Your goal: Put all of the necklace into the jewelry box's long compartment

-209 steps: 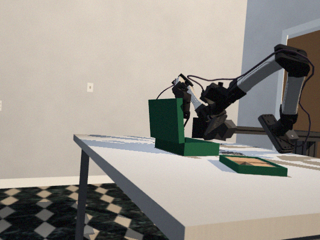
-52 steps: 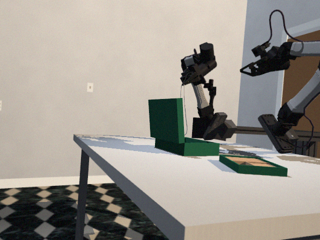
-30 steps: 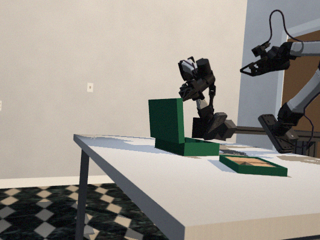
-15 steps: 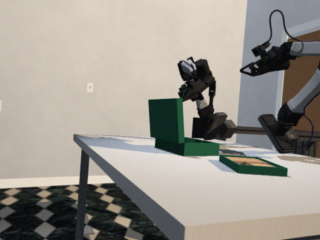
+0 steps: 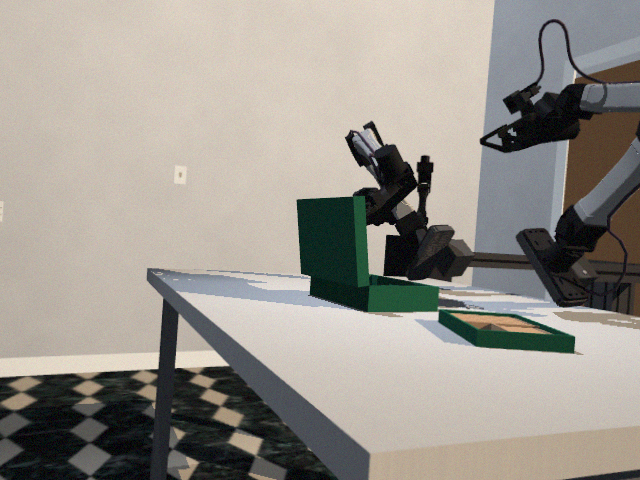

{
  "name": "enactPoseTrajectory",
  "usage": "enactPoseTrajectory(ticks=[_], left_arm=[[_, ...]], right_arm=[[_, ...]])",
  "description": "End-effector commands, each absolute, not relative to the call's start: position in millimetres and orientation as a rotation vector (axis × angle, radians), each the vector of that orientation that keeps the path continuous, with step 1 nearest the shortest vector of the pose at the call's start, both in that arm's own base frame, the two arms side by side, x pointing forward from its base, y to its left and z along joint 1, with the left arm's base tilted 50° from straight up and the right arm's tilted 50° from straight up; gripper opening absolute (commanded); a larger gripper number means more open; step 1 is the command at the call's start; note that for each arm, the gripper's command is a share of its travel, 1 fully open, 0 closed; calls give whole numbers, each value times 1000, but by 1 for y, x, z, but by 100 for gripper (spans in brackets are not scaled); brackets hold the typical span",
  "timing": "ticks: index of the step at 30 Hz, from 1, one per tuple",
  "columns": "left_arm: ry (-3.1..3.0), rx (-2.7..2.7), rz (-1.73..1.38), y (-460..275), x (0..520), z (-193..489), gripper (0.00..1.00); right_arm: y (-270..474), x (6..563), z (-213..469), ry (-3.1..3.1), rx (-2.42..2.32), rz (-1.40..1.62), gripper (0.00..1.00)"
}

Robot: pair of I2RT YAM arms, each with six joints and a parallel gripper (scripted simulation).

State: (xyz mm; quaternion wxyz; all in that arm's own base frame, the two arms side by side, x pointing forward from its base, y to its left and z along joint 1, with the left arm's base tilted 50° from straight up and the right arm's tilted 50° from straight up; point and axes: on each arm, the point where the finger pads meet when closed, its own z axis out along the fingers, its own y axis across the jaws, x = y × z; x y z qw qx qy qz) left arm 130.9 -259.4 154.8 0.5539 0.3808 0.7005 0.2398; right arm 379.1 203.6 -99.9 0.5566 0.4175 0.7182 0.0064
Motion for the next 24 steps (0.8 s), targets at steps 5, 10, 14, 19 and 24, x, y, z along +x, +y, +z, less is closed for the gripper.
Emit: enactPoseTrajectory(ticks=[5, 10, 14, 19, 24], left_arm=[[1650, 887, 541, -269, 129, 161, 100], [1650, 887, 541, -269, 129, 161, 100], [1650, 887, 541, -269, 129, 161, 100], [1650, 887, 541, -269, 129, 161, 100], [1650, 887, 541, -269, 129, 161, 100]], right_arm=[[168, 393, -100, 1684, 983, 109, 0], [133, 394, -109, 1691, 978, 100, 0], [117, 395, -111, 1691, 978, 101, 0], [97, 396, -114, 1690, 978, 90, 0], [90, 398, -115, 1690, 977, 102, 0]])
